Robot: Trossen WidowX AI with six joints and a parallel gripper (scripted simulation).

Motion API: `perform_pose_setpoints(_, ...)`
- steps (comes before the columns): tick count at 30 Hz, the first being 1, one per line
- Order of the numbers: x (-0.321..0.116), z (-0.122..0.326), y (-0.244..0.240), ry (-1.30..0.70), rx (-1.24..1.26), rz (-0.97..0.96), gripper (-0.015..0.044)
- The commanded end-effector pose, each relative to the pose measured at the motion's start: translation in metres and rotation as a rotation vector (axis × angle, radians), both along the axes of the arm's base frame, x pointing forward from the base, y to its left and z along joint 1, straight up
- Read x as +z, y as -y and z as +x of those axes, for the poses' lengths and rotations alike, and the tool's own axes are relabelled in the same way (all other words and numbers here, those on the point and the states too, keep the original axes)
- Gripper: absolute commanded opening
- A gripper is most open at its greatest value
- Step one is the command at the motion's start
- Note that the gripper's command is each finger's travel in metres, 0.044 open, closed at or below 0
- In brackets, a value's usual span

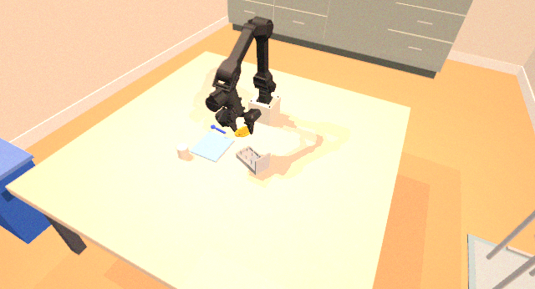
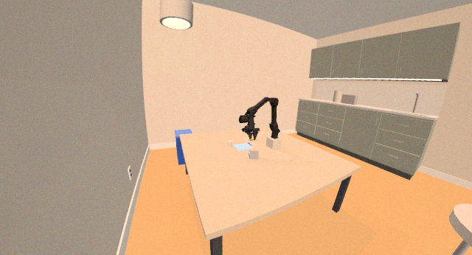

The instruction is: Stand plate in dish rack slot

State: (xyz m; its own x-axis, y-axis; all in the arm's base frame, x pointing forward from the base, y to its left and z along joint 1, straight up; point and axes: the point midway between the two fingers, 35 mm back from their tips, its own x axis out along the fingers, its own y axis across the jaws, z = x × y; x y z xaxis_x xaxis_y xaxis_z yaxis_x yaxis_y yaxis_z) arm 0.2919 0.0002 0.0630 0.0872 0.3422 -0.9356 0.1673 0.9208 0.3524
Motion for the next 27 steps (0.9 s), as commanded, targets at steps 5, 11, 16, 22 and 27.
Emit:
perform_pose_setpoints(5,-0.025,0.005,-0.005,0.115,0.153,0.148,0.0)
perform_pose_setpoints(11,-0.038,0.009,-0.007,0.229,0.249,0.238,0.0)
perform_pose_setpoints(16,-0.046,0.011,-0.008,0.342,0.323,0.305,0.0)
perform_pose_setpoints(22,-0.054,0.012,-0.009,0.494,0.403,0.371,0.0)
perform_pose_setpoints(27,-0.059,0.011,-0.009,0.632,0.462,0.412,0.0)
